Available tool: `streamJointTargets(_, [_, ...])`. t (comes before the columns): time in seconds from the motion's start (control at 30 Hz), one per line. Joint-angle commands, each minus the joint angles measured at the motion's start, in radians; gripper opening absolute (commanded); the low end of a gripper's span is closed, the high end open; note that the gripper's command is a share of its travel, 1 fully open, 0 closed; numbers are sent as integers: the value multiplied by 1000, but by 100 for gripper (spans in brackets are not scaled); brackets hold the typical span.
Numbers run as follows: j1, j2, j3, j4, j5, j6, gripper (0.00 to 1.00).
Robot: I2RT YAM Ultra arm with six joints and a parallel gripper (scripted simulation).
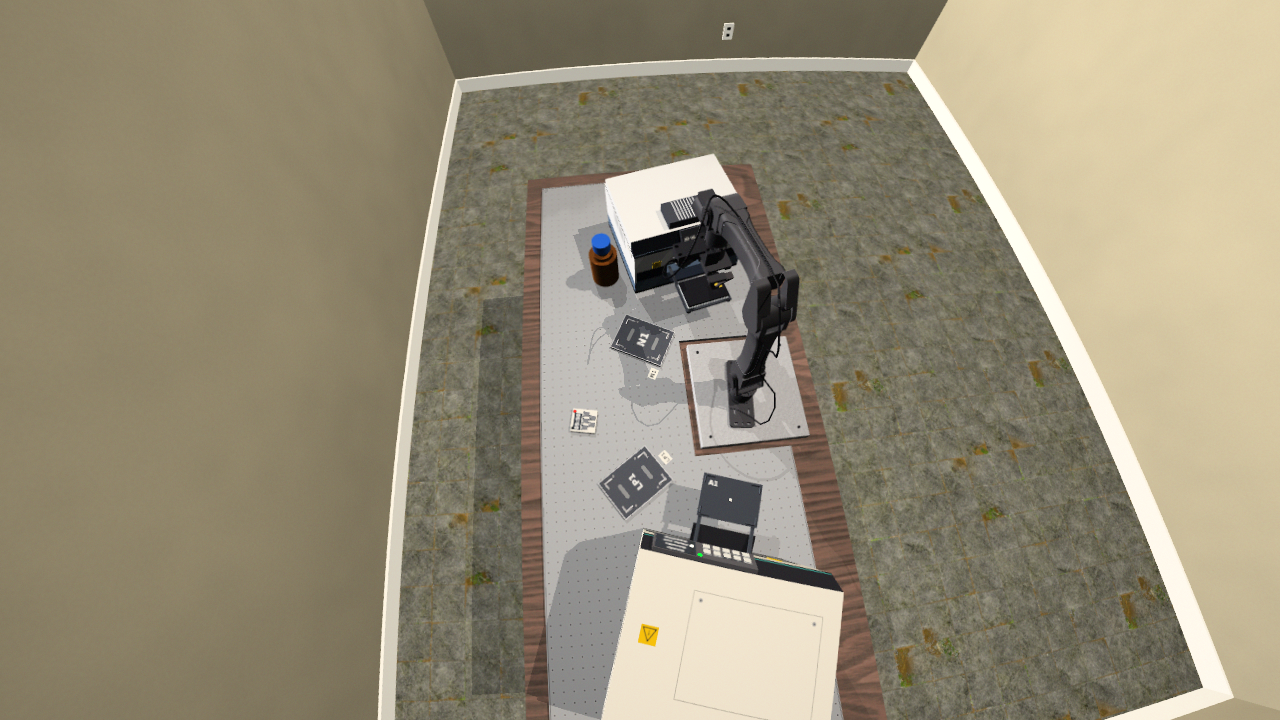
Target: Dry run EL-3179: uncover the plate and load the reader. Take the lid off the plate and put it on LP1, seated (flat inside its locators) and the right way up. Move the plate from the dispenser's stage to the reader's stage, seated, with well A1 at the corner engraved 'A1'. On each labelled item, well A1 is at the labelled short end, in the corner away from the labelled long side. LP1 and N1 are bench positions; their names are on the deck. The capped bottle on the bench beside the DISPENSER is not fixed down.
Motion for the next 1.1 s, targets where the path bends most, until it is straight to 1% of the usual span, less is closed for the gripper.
streamJointTargets(0.0, [0,-27,-30,21,-17,-13,100])
streamJointTargets(0.07, [0,-18,-43,32,-17,-13,100])
streamJointTargets(0.23, [0,-31,-61,48,-17,-13,100])
streamJointTargets(0.67, [1,-35,-138,118,-17,-12,100])
streamJointTargets(0.73, [1,-35,-138,118,-17,-12,100])
streamJointTargets(1.07, [1,-40,-193,171,-17,-12,100])
